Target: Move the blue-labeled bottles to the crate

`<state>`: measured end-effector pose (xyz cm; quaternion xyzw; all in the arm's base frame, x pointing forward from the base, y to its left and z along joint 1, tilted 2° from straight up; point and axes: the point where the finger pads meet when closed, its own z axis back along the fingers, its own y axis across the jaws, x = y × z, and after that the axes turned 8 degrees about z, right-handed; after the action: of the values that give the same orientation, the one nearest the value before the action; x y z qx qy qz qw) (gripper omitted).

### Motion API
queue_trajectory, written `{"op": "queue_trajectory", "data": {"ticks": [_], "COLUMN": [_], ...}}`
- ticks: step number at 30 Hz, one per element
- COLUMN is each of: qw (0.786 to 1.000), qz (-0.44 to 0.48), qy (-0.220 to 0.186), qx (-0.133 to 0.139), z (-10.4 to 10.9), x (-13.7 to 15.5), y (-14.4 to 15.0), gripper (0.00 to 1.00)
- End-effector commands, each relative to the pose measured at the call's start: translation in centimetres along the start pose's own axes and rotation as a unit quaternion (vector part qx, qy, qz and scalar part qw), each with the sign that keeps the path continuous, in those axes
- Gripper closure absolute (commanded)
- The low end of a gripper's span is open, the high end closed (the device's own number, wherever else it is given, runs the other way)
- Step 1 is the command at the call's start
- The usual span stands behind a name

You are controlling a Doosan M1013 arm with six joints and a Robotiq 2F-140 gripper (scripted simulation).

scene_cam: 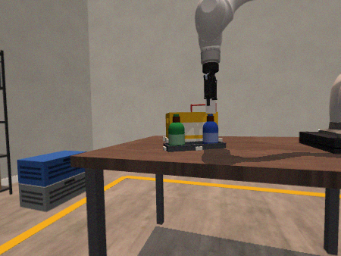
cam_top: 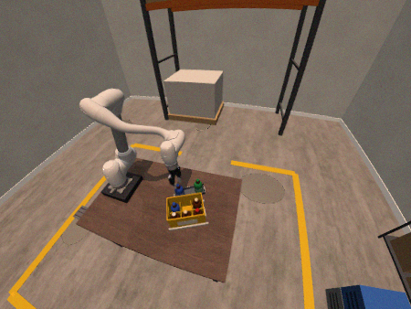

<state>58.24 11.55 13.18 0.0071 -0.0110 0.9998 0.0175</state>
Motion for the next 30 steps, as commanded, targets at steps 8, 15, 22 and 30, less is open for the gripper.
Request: {"op": "queue_trajectory", "data": {"ticks": [8,15,22,30], "qw": [1.000,1.000,1.000,1.000], "qz": [0.000,0.000,0.000,0.000], "qy": [0.000,0.000,0.000,0.000], "qx": [0.000,0.000,0.000,0.000], "z": [-1.0,-1.8,-2.1,-2.3], "x": [0.0,0.0,0.0,0.0], "y": [0.0,0.0,0.0,0.0], "gripper": [0.62,0.62,0.62,0.62]}}
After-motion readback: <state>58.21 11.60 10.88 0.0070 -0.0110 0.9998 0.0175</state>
